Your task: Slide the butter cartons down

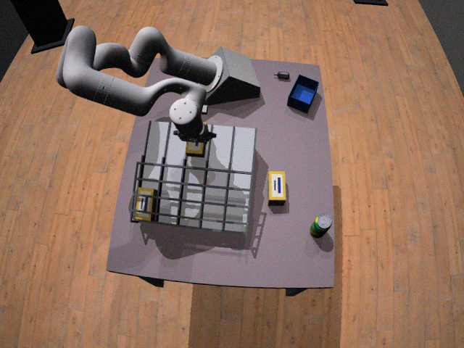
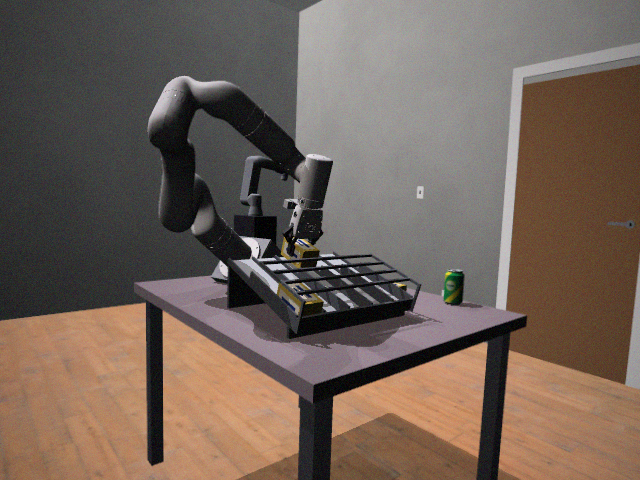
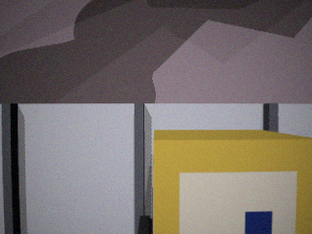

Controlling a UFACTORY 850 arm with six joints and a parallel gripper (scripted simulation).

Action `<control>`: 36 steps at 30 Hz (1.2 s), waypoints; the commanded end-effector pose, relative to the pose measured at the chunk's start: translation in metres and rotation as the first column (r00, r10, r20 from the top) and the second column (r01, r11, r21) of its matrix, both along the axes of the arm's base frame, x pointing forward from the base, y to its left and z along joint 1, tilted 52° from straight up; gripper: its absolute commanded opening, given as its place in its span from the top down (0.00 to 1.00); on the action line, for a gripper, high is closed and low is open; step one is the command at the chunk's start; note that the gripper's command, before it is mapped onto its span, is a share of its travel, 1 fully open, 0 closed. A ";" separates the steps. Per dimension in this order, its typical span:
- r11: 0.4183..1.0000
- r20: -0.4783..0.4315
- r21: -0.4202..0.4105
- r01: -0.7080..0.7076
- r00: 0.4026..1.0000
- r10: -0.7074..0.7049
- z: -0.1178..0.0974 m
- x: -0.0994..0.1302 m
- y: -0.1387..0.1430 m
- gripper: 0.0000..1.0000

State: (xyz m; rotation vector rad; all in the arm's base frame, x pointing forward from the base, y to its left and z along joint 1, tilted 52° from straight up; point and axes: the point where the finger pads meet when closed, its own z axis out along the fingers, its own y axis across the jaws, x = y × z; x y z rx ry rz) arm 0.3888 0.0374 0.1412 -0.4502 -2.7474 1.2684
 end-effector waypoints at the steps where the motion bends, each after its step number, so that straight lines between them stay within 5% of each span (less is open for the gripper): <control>1: 1.000 0.001 0.001 -0.001 1.000 0.001 0.000 0.000 0.000 1.00; 36: 1.000 0.001 0.001 -0.001 1.000 0.001 -0.003 0.000 -0.003 1.00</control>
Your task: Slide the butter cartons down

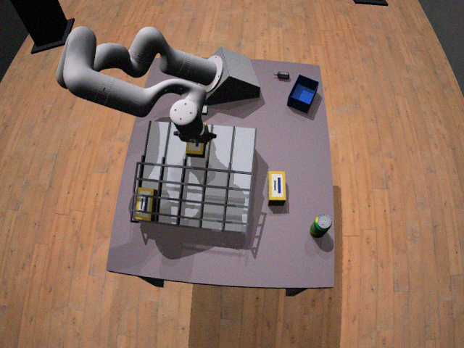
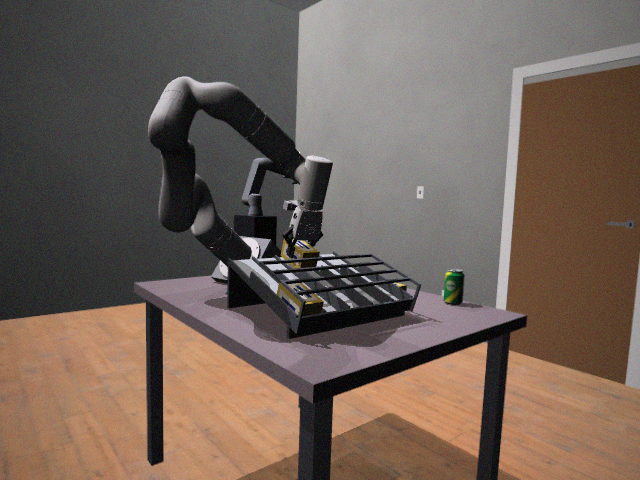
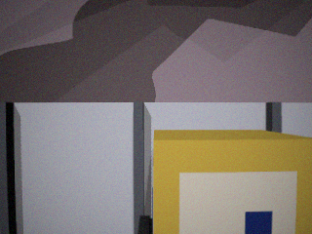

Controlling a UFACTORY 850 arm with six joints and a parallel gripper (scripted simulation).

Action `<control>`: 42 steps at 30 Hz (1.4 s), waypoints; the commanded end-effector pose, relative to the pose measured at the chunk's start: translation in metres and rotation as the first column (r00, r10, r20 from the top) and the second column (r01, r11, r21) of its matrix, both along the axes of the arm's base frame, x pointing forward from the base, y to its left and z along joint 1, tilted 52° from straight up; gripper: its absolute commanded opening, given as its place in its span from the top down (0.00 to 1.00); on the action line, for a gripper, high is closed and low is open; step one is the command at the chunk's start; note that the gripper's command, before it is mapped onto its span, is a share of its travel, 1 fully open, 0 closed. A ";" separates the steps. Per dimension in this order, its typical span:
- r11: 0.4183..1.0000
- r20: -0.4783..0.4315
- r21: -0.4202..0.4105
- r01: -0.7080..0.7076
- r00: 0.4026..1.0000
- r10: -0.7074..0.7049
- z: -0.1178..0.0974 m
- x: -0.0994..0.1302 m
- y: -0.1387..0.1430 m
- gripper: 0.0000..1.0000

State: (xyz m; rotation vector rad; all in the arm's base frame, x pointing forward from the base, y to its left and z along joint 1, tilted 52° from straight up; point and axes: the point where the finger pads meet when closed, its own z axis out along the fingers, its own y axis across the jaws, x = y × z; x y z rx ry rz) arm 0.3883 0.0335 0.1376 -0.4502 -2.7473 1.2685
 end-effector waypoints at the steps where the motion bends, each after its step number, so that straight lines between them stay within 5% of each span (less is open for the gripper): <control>1: 1.000 0.002 0.001 -0.001 1.000 0.001 0.000 0.001 0.001 1.00; 42: 1.000 0.002 0.001 -0.001 1.000 0.001 -0.004 -0.001 -0.003 1.00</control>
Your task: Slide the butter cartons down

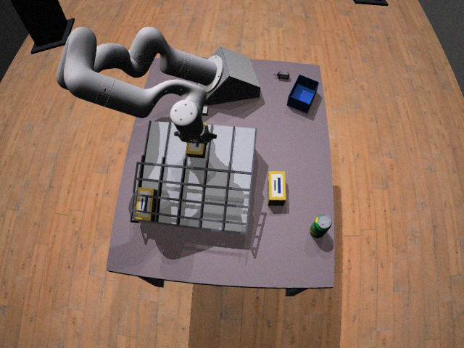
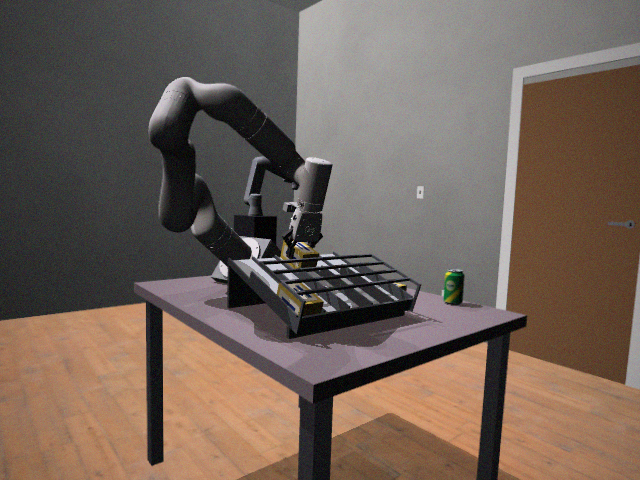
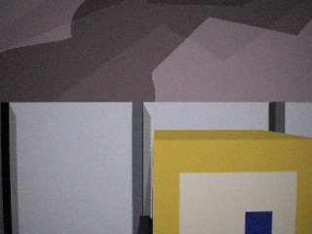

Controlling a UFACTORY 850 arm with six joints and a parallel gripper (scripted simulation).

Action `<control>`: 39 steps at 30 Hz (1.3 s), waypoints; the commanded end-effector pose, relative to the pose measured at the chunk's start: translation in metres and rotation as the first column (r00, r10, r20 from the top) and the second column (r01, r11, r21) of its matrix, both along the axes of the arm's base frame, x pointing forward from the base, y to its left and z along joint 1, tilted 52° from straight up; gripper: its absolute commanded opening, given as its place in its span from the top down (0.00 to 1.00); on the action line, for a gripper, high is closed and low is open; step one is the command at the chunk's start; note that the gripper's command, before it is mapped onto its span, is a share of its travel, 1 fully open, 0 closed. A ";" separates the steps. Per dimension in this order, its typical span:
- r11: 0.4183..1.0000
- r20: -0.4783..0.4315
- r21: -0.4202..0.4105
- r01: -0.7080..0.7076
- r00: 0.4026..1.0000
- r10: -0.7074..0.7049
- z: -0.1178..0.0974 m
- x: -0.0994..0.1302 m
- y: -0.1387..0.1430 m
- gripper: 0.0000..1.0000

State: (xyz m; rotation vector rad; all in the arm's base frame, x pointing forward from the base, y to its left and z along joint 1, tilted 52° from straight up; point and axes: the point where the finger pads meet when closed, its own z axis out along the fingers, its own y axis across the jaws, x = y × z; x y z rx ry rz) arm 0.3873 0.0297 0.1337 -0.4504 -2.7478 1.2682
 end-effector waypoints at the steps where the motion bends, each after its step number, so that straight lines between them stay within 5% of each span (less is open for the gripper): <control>1: 1.000 0.001 0.001 -0.001 1.000 0.001 0.000 0.000 0.001 1.00; 39: 1.000 0.001 0.001 -0.001 1.000 0.001 -0.005 -0.001 -0.005 1.00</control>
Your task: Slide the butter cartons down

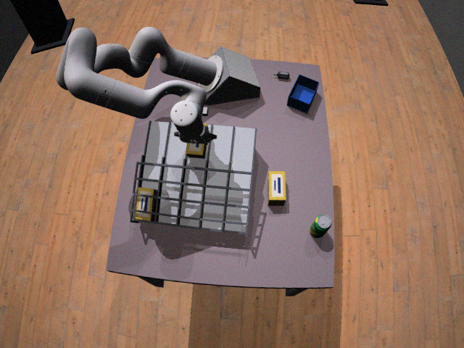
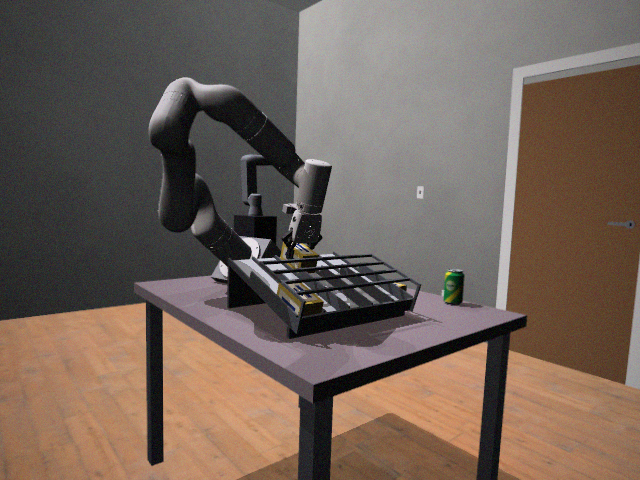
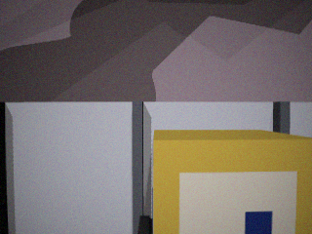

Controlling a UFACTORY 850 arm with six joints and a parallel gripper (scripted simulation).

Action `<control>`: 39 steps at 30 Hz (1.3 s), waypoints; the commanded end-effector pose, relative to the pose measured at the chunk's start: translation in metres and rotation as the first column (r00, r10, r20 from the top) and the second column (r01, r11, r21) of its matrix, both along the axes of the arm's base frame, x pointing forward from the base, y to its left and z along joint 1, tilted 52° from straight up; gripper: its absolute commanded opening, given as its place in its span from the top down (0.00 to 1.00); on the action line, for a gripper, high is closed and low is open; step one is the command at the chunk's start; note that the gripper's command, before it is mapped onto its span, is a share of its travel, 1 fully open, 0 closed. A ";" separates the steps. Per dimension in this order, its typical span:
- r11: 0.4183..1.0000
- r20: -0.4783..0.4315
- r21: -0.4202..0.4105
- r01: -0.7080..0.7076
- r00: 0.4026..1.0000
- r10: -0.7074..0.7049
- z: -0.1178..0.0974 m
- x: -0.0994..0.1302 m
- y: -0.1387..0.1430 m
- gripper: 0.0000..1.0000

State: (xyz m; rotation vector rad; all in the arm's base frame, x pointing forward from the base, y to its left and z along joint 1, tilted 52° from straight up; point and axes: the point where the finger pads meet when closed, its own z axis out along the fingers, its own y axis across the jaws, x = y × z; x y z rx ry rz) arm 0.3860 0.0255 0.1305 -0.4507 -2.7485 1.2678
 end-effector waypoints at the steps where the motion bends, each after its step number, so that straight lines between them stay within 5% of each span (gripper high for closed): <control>1: 1.000 0.001 0.000 -0.001 1.000 0.001 -0.001 0.000 -0.001 1.00; 32: 1.000 0.001 0.000 -0.001 1.000 0.001 -0.001 0.000 -0.001 1.00; 33: 1.000 0.001 0.000 -0.001 1.000 0.001 -0.001 0.000 -0.001 0.25; 39: 1.000 0.001 0.000 -0.001 1.000 0.001 -0.001 0.000 -0.001 0.25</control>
